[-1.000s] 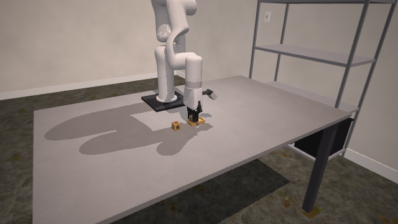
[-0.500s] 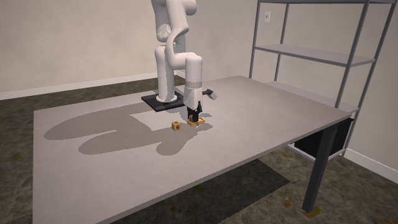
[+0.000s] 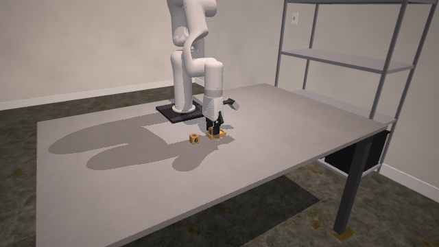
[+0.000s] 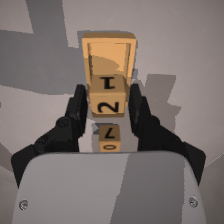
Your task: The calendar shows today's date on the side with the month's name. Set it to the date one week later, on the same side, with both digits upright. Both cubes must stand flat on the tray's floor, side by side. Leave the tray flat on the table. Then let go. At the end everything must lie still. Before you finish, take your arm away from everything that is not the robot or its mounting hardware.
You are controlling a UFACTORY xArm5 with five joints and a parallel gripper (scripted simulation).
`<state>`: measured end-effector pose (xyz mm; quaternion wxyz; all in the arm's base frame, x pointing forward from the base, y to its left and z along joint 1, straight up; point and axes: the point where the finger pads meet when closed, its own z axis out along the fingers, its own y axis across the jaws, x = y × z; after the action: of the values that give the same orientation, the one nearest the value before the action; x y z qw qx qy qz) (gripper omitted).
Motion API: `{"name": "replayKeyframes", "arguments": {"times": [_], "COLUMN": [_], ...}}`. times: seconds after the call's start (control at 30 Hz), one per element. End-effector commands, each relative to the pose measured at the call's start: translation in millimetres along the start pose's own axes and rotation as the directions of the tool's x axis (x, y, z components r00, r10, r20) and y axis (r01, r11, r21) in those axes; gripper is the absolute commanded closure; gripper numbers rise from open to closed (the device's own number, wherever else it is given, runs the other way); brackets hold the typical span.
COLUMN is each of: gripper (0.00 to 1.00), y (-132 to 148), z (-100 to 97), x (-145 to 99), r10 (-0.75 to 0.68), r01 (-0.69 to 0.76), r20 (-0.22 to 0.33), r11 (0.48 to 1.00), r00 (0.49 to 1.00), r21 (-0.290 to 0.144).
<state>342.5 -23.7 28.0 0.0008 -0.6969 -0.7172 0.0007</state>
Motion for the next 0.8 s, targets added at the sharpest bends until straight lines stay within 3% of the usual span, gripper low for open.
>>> {"name": "replayKeyframes", "arguments": {"times": [0.0, 0.33, 0.6, 0.77], "gripper": [0.51, 0.51, 0.51, 0.51], "y": [1.2, 1.2, 1.1, 1.1], "z": [-0.9, -6.0, -28.8, -55.9], "x": [-0.1, -0.1, -0.1, -0.1], "r10": [0.0, 0.0, 0.0, 0.0], "r01": [0.0, 0.0, 0.0, 0.0], "r20": [0.0, 0.0, 0.0, 0.0], "r11": [1.0, 1.0, 1.0, 1.0], "r00": [1.0, 1.0, 1.0, 1.0], "r21": [-0.003, -0.003, -0.003, -0.003]}}
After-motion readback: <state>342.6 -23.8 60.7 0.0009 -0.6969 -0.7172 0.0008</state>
